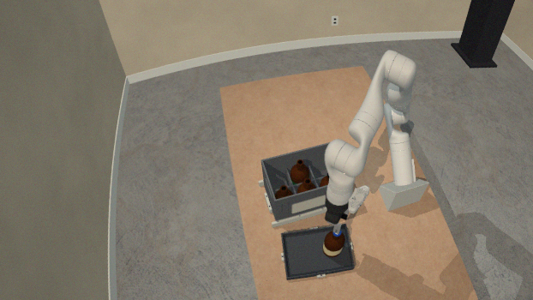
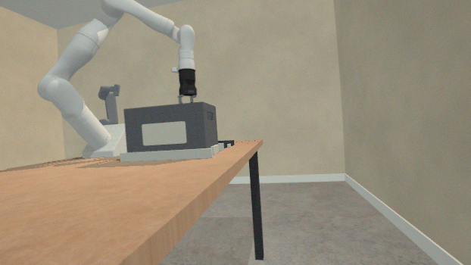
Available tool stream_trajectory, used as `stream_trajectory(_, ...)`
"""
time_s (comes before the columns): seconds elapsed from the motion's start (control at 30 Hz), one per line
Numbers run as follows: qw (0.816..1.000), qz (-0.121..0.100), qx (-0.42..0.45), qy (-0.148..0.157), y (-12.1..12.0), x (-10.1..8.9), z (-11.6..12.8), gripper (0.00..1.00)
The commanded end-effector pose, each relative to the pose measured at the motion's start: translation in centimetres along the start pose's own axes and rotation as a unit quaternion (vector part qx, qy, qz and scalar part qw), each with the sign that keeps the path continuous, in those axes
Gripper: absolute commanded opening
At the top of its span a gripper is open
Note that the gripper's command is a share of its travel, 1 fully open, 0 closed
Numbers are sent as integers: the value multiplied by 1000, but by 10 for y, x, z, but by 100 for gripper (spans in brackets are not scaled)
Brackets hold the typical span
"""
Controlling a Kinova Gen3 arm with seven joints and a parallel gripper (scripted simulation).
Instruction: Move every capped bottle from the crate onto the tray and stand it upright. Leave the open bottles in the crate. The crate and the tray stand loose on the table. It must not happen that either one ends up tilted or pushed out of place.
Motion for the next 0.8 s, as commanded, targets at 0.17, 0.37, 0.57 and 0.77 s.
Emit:
stream_trajectory(0.17,1000,6,-4,-6,-28,-11,4,100)
stream_trajectory(0.37,1000,2,0,-2,-36,-8,6,100)
stream_trajectory(0.57,1000,5,-2,-4,-55,-11,12,100)
stream_trajectory(0.77,1000,6,-4,-6,-71,-14,17,100)
Point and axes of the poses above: the point where the finger pads meet when closed, its own x axis out along the fingers, its own y axis across the jaws, z = x × y, the point moved 1 cm from there along -x, back along the fingers, and after that the axes turned 8 degrees about -x, right-handed, at the moved point
